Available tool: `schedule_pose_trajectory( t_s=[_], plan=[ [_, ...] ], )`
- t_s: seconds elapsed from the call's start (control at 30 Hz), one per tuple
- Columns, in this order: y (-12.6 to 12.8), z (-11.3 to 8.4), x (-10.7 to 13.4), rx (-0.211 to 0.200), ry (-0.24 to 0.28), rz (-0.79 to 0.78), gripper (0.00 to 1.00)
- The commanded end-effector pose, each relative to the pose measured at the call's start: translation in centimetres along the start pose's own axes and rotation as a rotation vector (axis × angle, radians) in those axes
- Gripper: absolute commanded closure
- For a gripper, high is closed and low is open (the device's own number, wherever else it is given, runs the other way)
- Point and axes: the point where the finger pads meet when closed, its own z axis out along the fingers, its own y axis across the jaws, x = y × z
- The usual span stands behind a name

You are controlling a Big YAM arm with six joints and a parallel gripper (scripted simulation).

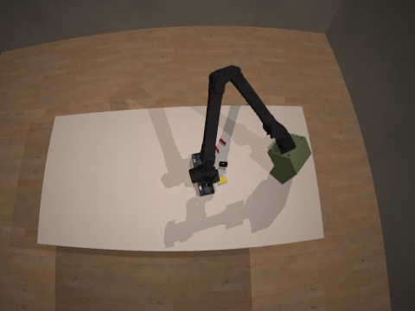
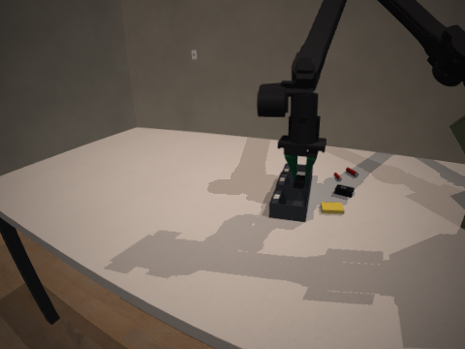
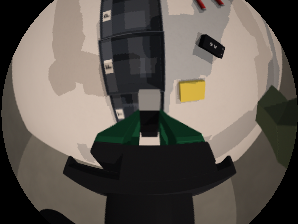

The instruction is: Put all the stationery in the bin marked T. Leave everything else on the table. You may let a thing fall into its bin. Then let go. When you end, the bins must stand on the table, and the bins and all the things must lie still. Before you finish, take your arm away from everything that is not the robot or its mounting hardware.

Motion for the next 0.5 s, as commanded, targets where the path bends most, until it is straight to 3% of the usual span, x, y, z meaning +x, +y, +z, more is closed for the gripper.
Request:
schedule_pose_trajectory(
  t_s=[0.0, 0.17, 0.2, 0.47],
  plan=[
    [1.6, -0.8, 2.9, -0.013, 0.012, -0.074, 0.82],
    [1.6, -0.8, 4.0, -0.008, 0.013, -0.057, 0.82],
    [1.4, -0.5, 1.9, 0.000, 0.000, -0.023, 0.82],
    [1.4, -0.3, 1.4, -0.001, 0.002, -0.037, 0.82]
  ],
)
